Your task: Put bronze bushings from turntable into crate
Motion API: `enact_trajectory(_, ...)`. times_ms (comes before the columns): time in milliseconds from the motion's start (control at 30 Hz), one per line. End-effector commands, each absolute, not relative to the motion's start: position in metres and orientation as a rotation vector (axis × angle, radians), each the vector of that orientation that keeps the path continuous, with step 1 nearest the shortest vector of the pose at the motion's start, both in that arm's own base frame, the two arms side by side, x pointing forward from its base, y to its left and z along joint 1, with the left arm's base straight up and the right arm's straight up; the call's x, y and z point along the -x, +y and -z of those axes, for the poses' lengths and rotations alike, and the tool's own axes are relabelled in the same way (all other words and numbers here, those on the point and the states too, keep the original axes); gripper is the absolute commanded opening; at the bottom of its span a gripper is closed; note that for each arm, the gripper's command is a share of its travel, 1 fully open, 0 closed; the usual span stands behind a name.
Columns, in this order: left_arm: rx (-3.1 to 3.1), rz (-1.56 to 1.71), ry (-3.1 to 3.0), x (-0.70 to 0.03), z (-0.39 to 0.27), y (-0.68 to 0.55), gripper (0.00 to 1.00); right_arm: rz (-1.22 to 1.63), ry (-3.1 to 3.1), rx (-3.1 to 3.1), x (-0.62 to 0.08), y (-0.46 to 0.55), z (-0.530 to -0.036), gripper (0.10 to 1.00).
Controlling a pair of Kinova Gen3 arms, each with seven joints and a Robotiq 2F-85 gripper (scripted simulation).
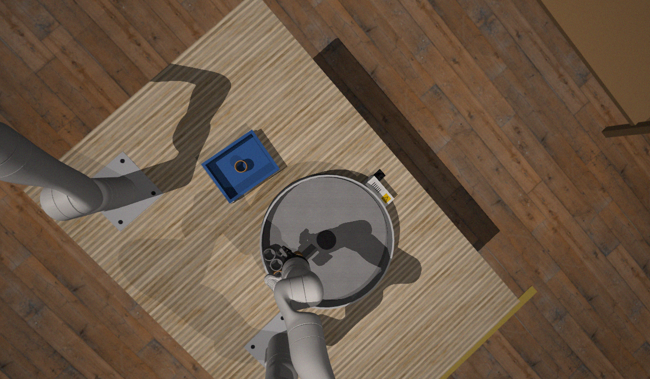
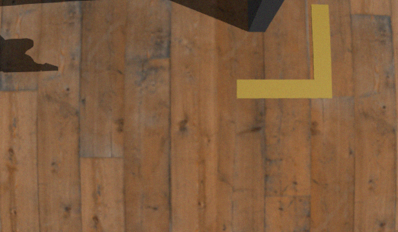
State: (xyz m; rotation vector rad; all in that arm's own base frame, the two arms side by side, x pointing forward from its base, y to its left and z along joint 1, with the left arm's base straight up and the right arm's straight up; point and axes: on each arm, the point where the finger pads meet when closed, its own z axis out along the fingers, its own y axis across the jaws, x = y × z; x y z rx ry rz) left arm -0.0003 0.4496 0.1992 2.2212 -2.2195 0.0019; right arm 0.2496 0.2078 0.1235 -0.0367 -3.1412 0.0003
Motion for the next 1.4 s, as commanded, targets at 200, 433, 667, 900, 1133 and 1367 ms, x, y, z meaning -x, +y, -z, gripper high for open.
enact_trajectory(200,-2.222,0.000,-2.221,0.0004,-0.2000,0.4500,1.000,0.001,-3.143,0.037,-0.2499,0.2080,-0.1236,0.213)
enact_trajectory(433,-2.222,0.000,-2.221,0.0004,-0.2000,0.4500,1.000,0.001,-3.143,0.037,-0.2499,0.2080,-0.1236,0.213)
enact_trajectory(667,-2.222,0.000,-2.221,0.0004,-0.2000,0.4500,1.000,0.001,-3.143,0.037,-0.2499,0.2080,-0.1236,0.213)
enact_trajectory(900,-2.222,0.000,-2.221,0.0004,-0.2000,0.4500,1.000,0.001,-3.143,0.037,-0.2499,0.2080,-0.1236,0.213)
enact_trajectory(1133,-2.222,0.000,-2.221,0.0004,-0.2000,0.4500,1.000,0.001,-3.143,0.037,-0.2499,0.2080,-0.1191,0.213)
enact_trajectory(1367,-2.222,0.000,-2.221,0.0004,-0.2000,0.4500,1.000,0.001,-3.143,0.037,-0.2499,0.2080,-0.1145,0.213)
